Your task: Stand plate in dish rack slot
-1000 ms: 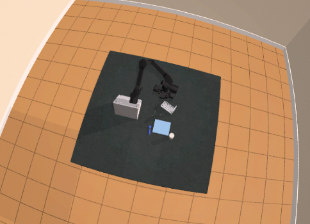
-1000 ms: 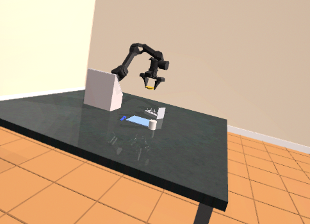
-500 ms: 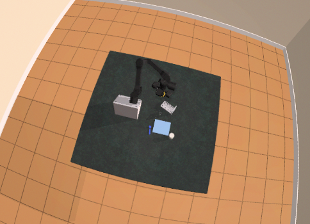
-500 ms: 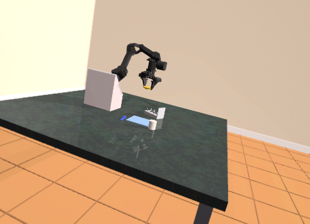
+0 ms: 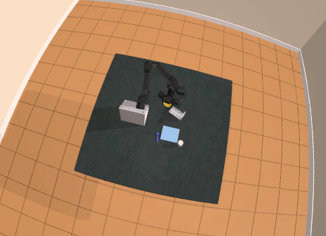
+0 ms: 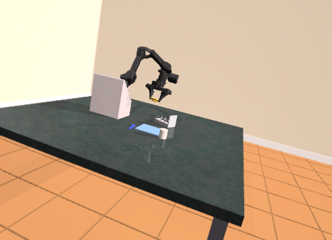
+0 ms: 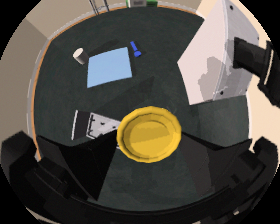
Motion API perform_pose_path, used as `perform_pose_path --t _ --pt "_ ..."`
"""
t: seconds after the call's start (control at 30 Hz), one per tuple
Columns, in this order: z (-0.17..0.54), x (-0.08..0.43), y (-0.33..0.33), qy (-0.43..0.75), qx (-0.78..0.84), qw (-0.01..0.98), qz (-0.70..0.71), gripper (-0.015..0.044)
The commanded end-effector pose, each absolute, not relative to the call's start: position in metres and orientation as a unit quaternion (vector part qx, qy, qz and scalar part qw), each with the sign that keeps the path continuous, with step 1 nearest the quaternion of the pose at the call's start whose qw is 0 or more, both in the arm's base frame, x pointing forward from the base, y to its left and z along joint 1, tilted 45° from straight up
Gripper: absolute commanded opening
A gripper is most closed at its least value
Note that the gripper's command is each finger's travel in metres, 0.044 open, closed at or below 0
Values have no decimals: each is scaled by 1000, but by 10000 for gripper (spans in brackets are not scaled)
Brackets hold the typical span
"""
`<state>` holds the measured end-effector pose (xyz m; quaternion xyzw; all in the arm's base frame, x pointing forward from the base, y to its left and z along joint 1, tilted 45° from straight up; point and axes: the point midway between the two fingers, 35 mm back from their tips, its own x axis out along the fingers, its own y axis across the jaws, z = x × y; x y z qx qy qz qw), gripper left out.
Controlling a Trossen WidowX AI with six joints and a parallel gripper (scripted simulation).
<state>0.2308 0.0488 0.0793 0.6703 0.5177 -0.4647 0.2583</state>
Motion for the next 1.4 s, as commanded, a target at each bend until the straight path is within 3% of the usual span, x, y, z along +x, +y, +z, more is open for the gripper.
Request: perform_pose_path --t 0.0,1.37 --pt "66 229 51 514 646 303 -476 0" --pt "19 262 77 310 442 736 -409 0"
